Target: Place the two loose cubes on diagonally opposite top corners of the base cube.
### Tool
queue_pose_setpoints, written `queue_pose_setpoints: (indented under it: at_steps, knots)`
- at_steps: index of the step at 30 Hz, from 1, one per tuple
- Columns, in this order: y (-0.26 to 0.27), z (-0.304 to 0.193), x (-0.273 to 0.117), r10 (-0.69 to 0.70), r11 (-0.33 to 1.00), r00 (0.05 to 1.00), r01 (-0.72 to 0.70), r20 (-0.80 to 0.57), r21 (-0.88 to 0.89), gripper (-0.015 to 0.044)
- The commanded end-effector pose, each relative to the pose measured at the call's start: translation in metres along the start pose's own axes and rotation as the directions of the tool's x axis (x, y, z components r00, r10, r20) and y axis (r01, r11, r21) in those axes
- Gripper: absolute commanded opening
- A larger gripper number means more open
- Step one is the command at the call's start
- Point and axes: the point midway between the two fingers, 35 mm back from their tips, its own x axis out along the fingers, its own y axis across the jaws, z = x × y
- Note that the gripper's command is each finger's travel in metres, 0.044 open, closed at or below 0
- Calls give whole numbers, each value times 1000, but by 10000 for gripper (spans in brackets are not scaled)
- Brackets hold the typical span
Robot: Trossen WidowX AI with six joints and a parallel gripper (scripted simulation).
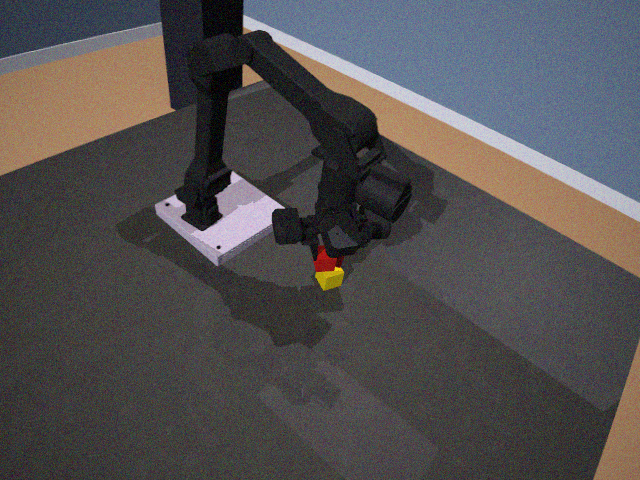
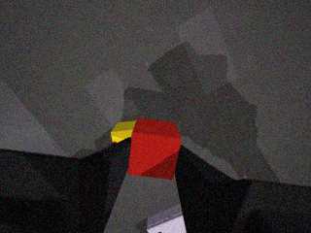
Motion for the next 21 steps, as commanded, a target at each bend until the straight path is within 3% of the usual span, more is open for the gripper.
queue_pose_setpoints:
  at_steps: [1, 14, 21]
  knots:
    - [4, -5, 0, -2, 996, 1000, 2, 3, 92, 105]
    - [21, -25, 1, 1, 898, 1000, -1, 1, 439, 105]
    - [22, -26, 6, 1, 890, 1000, -1, 1, 457, 105]
